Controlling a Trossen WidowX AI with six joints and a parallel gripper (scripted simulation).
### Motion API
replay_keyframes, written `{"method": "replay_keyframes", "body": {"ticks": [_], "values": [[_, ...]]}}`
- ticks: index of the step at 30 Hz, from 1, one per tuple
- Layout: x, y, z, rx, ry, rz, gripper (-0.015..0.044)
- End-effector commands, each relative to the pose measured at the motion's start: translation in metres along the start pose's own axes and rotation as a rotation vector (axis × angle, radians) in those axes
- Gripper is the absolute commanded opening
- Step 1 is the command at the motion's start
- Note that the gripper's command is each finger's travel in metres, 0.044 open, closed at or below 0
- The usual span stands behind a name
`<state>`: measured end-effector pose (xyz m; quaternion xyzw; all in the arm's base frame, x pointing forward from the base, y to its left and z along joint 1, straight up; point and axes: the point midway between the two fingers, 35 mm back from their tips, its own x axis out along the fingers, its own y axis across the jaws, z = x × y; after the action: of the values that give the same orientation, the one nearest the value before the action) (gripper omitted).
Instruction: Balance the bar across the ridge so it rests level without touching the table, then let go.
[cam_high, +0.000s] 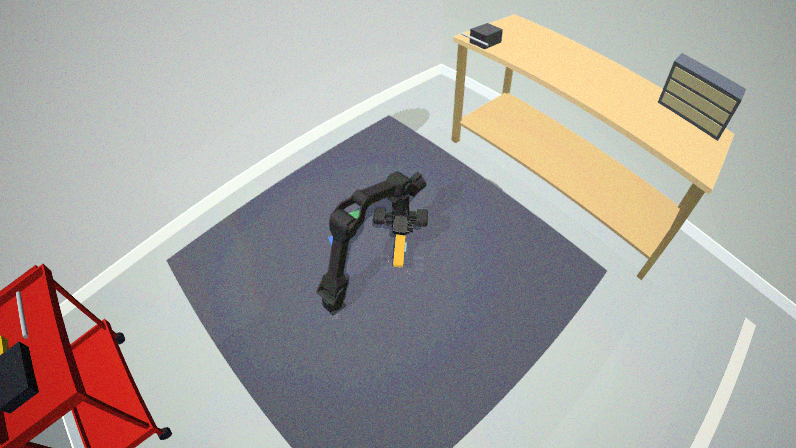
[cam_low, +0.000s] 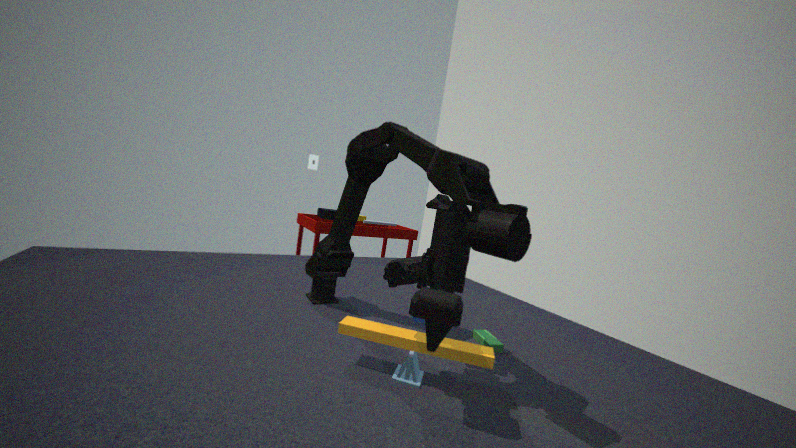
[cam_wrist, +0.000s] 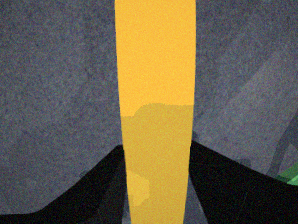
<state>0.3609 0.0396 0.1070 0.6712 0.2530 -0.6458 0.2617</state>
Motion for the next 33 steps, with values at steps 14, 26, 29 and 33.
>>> {"method": "replay_keyframes", "body": {"ticks": [14, 26, 29, 33], "values": [[0.0019, 0.0000, -0.0005, 0.002, 0.002, -0.002, 0.0000], [0.0029, 0.0000, -0.0004, 0.002, 0.002, -0.002, 0.0000], [0.0032, 0.0000, -0.0004, 0.002, 0.002, -0.002, 0.0000], [0.0035, 0.0000, -0.0004, 0.002, 0.002, -0.002, 0.0000]]}}
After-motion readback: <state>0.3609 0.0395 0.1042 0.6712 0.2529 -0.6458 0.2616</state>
